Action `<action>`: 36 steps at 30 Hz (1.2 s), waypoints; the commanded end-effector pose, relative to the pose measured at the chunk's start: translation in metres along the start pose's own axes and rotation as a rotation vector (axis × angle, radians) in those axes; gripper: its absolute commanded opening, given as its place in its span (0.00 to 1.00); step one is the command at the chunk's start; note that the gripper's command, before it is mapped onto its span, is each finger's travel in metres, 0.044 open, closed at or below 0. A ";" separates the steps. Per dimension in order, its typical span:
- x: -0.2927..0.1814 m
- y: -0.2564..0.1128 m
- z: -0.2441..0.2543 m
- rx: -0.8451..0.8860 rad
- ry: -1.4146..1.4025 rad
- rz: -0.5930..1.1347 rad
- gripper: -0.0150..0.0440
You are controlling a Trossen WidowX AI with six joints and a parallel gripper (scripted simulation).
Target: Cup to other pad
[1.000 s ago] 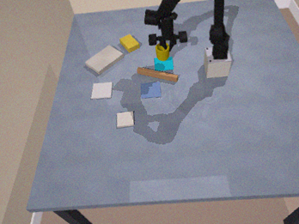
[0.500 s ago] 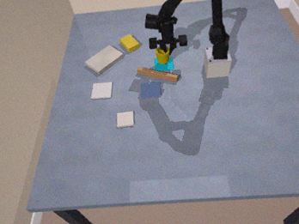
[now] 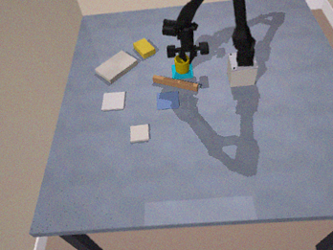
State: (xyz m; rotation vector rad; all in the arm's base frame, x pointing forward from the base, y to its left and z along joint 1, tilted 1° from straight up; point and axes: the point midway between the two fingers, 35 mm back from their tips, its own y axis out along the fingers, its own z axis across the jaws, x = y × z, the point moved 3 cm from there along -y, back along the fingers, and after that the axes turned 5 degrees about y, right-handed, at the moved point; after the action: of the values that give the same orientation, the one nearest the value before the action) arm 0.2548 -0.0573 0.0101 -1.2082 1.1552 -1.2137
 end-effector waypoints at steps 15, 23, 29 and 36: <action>0.000 0.000 0.000 0.001 0.000 0.000 0.43; 0.000 -0.001 0.000 0.001 0.000 0.000 0.50; 0.000 -0.008 0.001 0.000 -0.001 0.000 0.50; 0.000 -0.018 0.001 0.000 -0.001 0.001 0.50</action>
State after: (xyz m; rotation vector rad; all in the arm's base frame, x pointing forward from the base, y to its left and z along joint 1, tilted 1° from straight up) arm 0.2531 -0.0569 0.0203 -1.2164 1.1674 -1.2046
